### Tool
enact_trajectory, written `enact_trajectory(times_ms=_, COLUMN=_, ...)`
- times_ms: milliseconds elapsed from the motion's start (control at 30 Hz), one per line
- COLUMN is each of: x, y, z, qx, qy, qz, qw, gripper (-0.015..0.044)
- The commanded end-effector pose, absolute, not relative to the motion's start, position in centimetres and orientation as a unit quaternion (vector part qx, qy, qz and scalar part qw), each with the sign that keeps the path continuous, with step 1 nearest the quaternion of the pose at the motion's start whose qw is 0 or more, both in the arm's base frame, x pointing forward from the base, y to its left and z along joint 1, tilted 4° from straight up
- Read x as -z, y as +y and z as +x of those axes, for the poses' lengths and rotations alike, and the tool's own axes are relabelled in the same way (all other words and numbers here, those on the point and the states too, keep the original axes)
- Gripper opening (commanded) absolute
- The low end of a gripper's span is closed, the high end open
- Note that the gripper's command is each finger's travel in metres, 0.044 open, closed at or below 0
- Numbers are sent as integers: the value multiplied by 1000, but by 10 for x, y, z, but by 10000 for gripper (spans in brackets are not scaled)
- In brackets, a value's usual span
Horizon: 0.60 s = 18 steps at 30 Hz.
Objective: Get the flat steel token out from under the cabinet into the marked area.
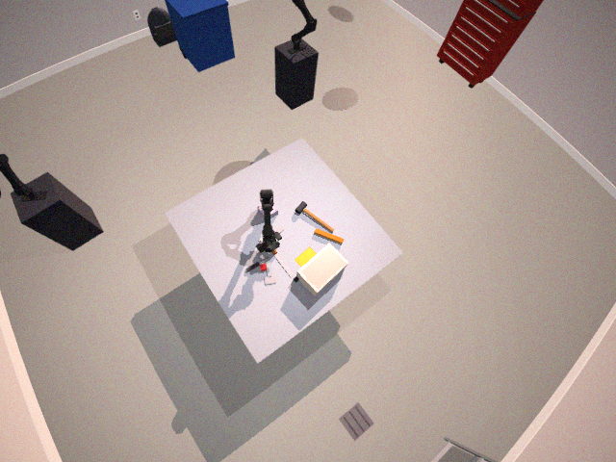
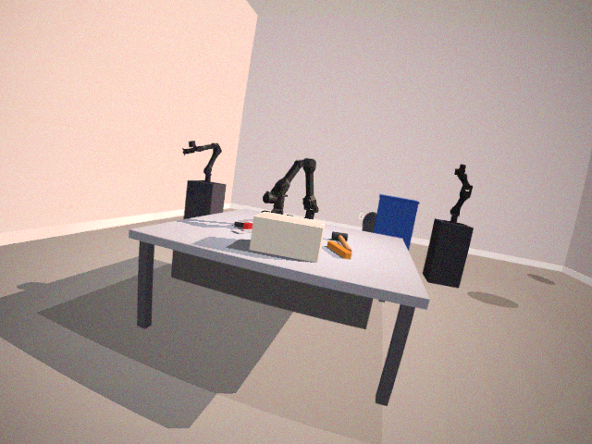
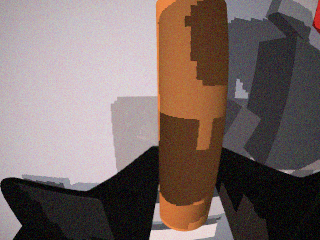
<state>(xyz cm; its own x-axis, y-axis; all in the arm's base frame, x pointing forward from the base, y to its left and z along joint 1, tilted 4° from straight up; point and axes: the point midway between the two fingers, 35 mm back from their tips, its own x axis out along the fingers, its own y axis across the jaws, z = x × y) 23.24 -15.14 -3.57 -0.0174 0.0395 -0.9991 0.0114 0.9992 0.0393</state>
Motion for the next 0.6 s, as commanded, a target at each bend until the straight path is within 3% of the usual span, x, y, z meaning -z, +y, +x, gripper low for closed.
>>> enact_trajectory(times_ms=0, x=36, y=-151, z=233, qx=-24, qy=712, qz=5, qw=701, gripper=0)
enact_trajectory(times_ms=567, x=36, y=-151, z=233, qx=-71, qy=709, qz=-42, qw=700, gripper=0)
